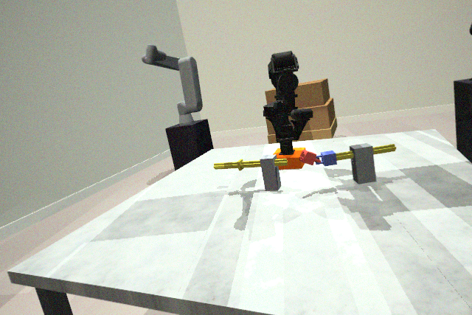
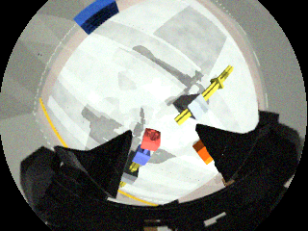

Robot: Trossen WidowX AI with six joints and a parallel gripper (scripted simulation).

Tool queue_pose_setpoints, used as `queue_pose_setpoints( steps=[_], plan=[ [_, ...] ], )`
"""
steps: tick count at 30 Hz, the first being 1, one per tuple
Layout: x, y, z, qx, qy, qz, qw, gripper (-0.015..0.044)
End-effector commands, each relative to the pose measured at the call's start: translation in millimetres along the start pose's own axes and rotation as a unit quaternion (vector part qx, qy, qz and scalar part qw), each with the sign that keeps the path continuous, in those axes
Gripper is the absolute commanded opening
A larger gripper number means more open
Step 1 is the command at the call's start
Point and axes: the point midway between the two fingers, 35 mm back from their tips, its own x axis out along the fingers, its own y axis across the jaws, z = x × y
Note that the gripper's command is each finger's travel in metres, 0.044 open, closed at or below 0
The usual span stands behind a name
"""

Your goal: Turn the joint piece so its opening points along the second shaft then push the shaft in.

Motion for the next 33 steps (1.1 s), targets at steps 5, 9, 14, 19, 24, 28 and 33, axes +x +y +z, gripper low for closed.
queue_pose_setpoints(
  steps=[5,9,14,19,24,28,33],
  plan=[
    [3,-1,-2,0.11,-0.025,-0.004,0.994,0.044],
    [5,0,-3,0.163,-0.036,-0.005,0.986,0.044],
    [6,0,-4,0.196,-0.042,-0.004,0.98,0.044],
    [8,0,-4,0.196,-0.042,-0.004,0.98,0.044],
    [27,3,-5,0.196,-0.042,-0.004,0.98,0.044],
    [43,5,-6,0.196,-0.042,-0.004,0.98,0.044],
    [63,5,-9,0.196,-0.042,-0.004,0.98,0.044]
  ],
)
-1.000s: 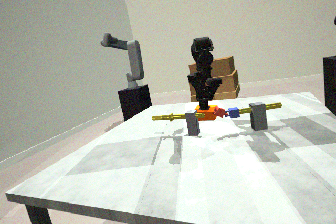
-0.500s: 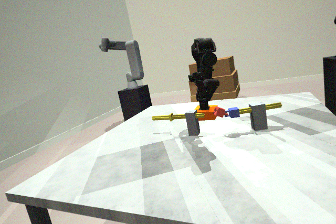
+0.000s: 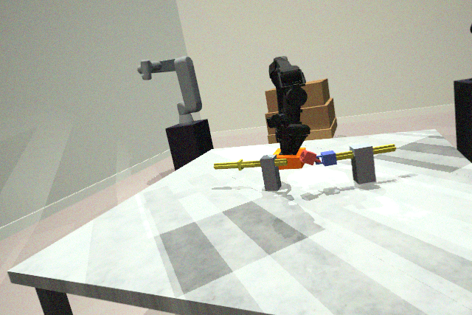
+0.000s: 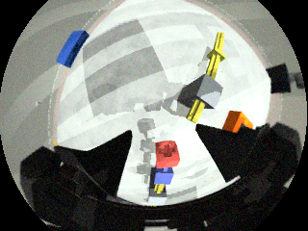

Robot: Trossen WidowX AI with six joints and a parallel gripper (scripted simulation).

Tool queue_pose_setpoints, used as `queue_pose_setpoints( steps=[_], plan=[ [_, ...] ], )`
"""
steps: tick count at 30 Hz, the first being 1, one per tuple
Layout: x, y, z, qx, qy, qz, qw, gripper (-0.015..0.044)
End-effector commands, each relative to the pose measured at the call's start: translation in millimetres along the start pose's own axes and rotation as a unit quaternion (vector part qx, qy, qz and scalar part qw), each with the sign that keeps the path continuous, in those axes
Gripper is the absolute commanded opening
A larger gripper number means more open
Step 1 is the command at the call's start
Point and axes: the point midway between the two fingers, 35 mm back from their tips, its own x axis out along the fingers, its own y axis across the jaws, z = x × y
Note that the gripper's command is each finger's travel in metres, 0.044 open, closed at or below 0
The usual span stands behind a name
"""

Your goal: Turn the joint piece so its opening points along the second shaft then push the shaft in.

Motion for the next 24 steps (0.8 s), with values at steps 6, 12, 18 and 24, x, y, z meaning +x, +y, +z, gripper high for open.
queue_pose_setpoints(
  steps=[6,12,18,24],
  plan=[
    [36,-5,-8,0.001,-0.001,-0.006,1.0,0.044],
    [35,-4,-14,0.001,-0.001,-0.006,1.0,0.044],
    [30,-4,-42,0.001,0.0,-0.006,1.0,0.044],
    [27,-5,-57,0.001,0.001,-0.006,1.0,0.044]
  ],
)
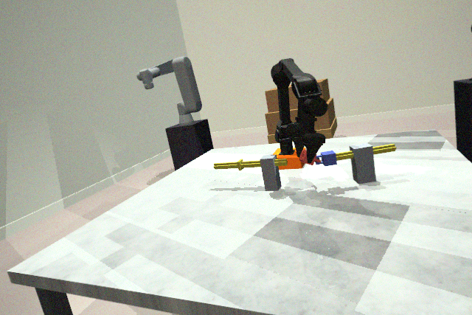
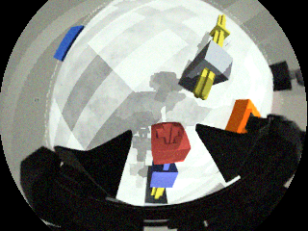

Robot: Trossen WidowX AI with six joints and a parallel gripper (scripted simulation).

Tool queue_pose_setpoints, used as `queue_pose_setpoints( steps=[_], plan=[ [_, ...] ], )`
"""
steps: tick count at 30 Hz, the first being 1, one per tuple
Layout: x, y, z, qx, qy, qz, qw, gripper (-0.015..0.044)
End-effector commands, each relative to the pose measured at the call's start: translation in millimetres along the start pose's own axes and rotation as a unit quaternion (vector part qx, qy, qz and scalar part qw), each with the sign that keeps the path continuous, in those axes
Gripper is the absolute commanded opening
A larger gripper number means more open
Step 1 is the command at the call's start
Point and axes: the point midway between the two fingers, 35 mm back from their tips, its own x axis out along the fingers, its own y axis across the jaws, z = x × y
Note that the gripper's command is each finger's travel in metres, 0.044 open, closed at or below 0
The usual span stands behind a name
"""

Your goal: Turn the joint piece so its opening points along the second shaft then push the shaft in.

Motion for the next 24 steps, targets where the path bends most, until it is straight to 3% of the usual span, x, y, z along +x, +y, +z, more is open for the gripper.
queue_pose_setpoints(
  steps=[1,21,24],
  plan=[
    [0,-3,-4,0.004,-0.003,-0.002,1.0,0.044],
    [28,-3,-4,0.004,-0.003,-0.002,1.0,0.044],
    [28,-3,-4,0.004,-0.003,-0.002,1.0,0.0361]
  ],
)
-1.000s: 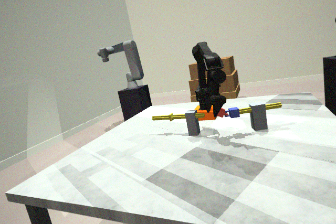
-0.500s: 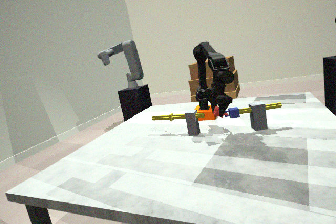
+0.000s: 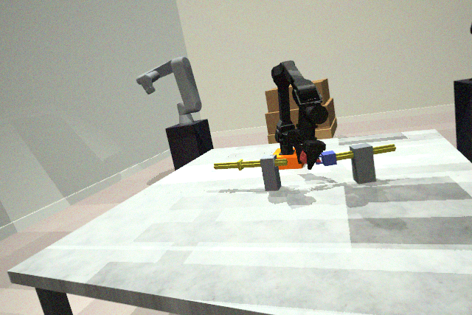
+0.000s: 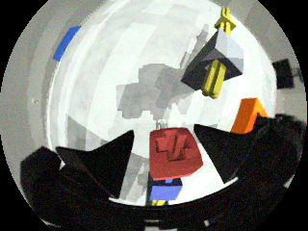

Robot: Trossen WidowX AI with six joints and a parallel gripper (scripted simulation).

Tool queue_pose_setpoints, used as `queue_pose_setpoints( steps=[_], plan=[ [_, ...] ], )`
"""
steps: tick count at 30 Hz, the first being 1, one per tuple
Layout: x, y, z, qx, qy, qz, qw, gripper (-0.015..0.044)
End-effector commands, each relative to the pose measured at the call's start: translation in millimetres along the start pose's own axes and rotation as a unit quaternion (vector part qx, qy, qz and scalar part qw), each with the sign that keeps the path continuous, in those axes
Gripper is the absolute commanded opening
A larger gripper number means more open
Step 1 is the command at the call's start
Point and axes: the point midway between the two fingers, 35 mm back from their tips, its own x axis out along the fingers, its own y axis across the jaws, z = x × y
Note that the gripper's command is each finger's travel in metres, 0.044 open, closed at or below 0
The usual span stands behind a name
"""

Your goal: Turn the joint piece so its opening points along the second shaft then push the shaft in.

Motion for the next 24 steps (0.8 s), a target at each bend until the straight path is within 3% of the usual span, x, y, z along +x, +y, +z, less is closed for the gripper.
queue_pose_setpoints(
  steps=[1,7,24],
  plan=[
    [4.9,-1.9,-0.1,-0.003,-0.002,-0.006,1.0,0.0335],
    [4.9,-1.9,-0.1,-0.003,-0.002,-0.006,1.0,0.0182],
    [4.9,-1.9,-0.1,-0.003,-0.002,-0.006,1.0,0.0182]
  ],
)
